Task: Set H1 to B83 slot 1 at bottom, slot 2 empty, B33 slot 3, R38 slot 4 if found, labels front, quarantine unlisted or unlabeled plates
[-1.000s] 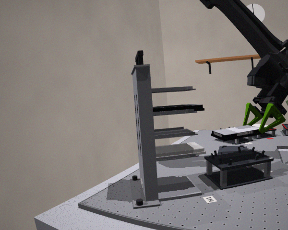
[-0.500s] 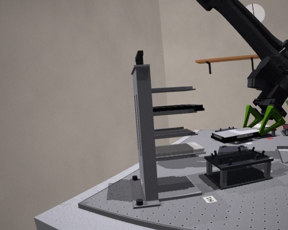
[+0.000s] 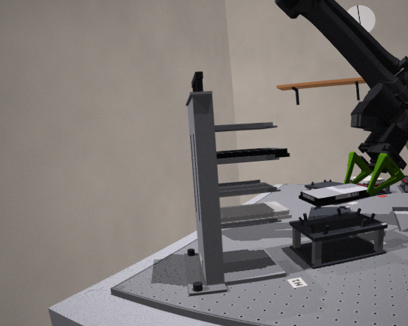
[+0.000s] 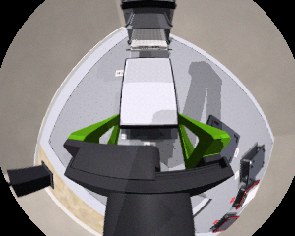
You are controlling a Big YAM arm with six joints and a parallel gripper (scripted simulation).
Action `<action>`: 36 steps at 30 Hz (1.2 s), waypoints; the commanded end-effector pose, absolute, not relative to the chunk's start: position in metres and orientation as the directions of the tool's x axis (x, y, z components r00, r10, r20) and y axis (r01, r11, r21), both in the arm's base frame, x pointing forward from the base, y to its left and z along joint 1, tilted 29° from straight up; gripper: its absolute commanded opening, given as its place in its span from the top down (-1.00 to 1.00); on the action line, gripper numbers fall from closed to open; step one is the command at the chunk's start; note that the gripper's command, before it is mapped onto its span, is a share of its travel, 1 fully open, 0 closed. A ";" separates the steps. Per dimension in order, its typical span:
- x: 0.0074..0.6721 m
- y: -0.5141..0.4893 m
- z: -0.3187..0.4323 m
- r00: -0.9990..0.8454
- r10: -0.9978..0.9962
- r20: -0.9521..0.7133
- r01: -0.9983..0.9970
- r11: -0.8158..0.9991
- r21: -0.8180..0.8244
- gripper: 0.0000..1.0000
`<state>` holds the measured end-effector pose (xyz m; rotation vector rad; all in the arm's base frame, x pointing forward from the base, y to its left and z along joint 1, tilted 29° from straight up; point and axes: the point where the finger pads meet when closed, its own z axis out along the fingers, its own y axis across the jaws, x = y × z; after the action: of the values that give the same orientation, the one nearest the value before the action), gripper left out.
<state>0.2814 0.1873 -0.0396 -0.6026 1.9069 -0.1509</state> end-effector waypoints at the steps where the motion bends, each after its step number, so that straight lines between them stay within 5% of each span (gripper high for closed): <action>1: 0.284 0.184 -0.039 -0.285 -0.475 -0.833 -0.330 0.864 -0.380 -0.72; 36: 0.291 0.181 -0.052 -0.284 -0.475 -0.833 -0.330 0.864 -0.380 -0.72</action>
<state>0.2880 0.1835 -0.0537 -0.6017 1.9069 -0.1510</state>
